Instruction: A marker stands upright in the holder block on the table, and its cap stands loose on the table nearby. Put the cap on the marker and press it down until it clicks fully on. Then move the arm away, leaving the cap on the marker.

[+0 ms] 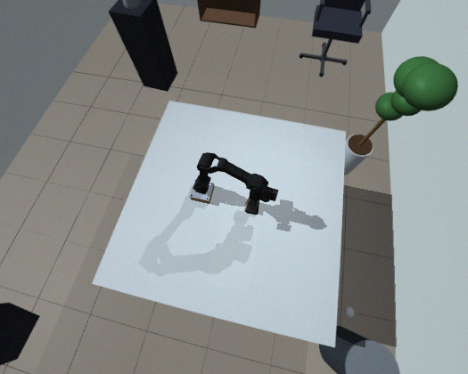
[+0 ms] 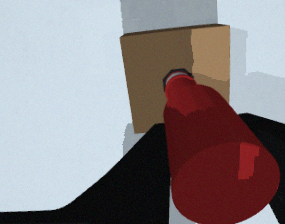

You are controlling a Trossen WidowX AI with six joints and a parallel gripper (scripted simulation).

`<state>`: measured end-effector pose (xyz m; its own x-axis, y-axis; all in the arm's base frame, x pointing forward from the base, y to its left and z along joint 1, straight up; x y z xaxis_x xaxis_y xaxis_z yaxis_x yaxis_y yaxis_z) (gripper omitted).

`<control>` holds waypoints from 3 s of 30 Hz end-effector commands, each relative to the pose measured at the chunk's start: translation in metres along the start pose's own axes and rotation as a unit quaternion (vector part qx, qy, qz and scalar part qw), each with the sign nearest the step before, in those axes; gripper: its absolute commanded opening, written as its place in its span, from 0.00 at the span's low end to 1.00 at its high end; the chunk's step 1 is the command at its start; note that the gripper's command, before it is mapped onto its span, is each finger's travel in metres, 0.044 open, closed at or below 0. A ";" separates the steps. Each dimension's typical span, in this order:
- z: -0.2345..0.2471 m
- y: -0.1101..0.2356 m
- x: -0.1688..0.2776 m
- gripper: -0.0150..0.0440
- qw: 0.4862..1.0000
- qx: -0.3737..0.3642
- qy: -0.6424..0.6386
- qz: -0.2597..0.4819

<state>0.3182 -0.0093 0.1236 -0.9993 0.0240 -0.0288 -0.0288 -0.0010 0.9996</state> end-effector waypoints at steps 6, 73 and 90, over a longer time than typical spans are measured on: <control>0.001 -0.016 0.000 0.25 1.000 -0.003 0.002 0.000; -0.004 0.024 0.001 0.56 1.000 -0.002 -0.012 0.001; -0.004 0.024 0.001 0.25 1.000 -0.002 -0.012 0.001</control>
<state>0.3157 -0.0133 0.1479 -0.9988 0.0423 -0.0248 -0.0250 -0.0038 0.9997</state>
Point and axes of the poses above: the point midway between the two fingers, 35 mm back from their tips, its own y axis back along the fingers, its own z axis across the jaws, x = y × z, the point moved 3 cm from there along y, back along the fingers, and after that the axes turned 7 degrees about -y, right-handed, at the moved point
